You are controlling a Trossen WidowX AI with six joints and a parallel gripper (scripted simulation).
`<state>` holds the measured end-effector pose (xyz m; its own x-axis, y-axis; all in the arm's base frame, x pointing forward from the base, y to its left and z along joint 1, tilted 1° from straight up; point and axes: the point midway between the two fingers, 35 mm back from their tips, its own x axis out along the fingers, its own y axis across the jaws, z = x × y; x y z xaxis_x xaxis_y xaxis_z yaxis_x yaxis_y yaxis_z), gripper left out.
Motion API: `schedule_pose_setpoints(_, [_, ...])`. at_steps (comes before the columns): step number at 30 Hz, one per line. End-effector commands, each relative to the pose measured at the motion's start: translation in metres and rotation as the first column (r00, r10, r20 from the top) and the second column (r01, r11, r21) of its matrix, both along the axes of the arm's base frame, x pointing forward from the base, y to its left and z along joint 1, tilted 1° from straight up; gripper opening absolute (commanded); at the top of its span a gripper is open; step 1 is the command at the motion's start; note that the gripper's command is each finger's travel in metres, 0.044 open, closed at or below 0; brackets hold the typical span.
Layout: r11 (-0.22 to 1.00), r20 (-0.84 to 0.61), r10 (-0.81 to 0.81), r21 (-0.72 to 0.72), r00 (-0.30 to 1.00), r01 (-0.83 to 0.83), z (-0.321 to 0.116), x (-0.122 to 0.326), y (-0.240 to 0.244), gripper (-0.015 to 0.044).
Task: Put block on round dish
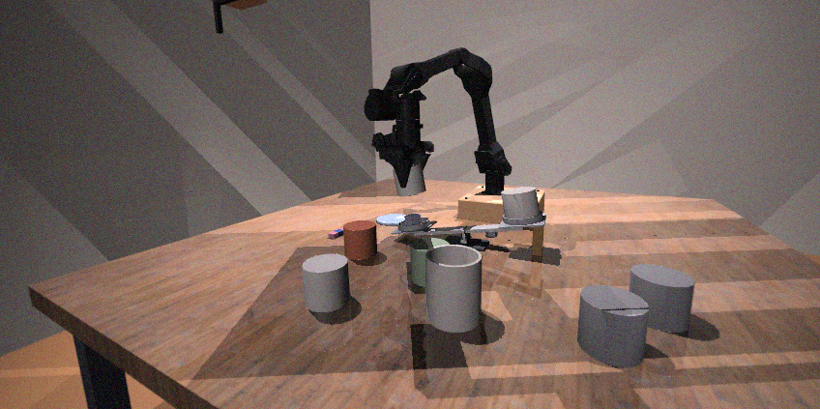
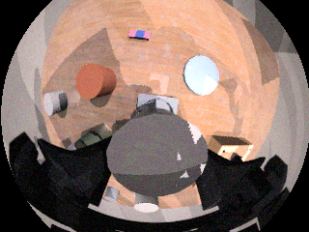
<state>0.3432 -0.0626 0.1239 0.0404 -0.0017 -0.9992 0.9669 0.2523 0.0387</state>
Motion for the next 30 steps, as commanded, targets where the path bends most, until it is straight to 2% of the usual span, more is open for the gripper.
schedule_pose_setpoints(1, [1.000,0.010,-0.003,-0.006,1.000,0.003,0.0088,0.0000,-0.0007,0.0000])
schedule_pose_setpoints(30, [1.000,0.000,0.000,0.000,1.000,0.000,0.0026,-0.0003,0.0001,0.0000])
